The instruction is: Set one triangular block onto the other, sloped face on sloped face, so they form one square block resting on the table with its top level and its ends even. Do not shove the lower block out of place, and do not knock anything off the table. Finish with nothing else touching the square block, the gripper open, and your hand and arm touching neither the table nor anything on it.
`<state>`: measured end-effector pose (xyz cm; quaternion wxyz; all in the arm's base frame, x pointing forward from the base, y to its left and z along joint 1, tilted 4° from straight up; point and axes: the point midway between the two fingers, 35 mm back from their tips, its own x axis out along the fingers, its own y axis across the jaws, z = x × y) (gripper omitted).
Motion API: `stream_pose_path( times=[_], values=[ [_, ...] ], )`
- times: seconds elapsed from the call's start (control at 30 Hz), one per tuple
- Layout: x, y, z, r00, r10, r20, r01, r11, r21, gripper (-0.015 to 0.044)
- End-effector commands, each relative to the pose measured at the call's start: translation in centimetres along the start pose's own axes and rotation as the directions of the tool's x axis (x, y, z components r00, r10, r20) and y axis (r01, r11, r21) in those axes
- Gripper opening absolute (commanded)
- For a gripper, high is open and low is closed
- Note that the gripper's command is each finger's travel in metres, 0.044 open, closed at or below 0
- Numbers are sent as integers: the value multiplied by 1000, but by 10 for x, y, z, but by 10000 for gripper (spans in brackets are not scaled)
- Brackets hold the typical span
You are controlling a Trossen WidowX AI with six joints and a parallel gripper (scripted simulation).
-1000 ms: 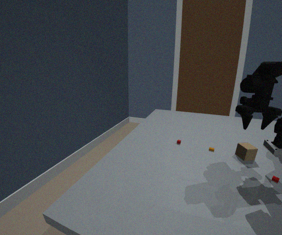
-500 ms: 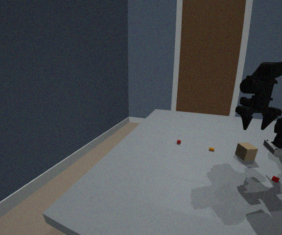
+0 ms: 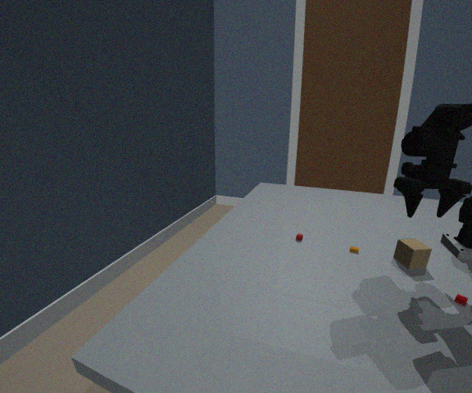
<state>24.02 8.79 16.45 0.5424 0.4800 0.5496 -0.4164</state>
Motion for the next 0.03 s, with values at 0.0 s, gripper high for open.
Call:
stream_pose_path(
  times=[0.0],
  values=[
    [0,0,0,1000,2,0,-2,1000,0,440]
  ],
)
